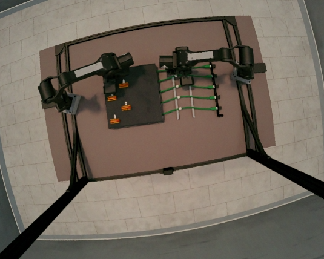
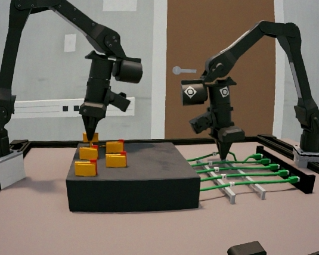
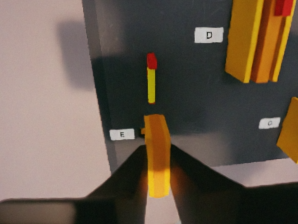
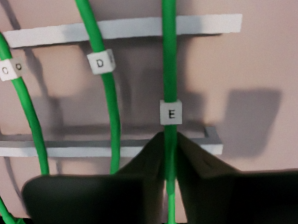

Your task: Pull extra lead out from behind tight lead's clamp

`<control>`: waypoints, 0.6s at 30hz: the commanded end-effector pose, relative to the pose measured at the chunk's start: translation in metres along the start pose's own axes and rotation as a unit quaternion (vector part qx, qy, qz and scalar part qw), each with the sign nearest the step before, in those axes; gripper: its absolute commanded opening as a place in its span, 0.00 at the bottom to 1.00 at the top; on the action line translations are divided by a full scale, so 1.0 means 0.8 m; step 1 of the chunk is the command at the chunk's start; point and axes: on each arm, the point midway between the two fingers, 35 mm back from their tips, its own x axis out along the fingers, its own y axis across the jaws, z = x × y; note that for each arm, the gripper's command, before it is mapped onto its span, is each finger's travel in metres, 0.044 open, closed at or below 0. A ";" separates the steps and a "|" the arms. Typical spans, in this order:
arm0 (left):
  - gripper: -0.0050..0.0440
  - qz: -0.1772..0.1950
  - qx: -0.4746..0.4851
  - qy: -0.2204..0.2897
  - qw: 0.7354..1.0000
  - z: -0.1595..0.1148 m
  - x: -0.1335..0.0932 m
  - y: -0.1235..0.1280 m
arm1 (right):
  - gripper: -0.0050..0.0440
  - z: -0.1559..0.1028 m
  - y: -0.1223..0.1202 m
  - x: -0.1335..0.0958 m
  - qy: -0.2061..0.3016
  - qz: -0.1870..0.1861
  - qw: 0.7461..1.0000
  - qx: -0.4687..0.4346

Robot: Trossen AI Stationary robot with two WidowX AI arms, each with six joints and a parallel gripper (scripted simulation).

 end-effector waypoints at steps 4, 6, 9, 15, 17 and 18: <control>0.00 0.004 0.000 -0.015 1.000 0.001 -0.021 0.001 | 0.00 -0.005 0.001 0.000 0.000 0.000 1.000 0.000; 0.00 0.004 0.000 -0.015 1.000 0.001 -0.021 0.001 | 0.00 -0.005 0.001 0.000 0.000 0.000 1.000 0.000; 0.00 0.004 0.000 -0.015 1.000 0.001 -0.021 0.001 | 0.00 -0.005 0.001 0.000 0.000 0.000 1.000 0.000; 0.00 0.005 0.000 -0.012 1.000 0.004 -0.004 0.001 | 0.00 0.004 0.000 -0.006 -0.011 -0.001 1.000 0.000; 0.00 0.005 0.000 -0.012 1.000 0.004 -0.003 0.001 | 0.00 0.004 0.000 -0.006 -0.011 -0.001 1.000 0.000; 0.00 0.005 0.000 -0.012 1.000 0.004 -0.002 0.001 | 0.00 0.004 0.000 -0.006 -0.011 -0.001 1.000 0.000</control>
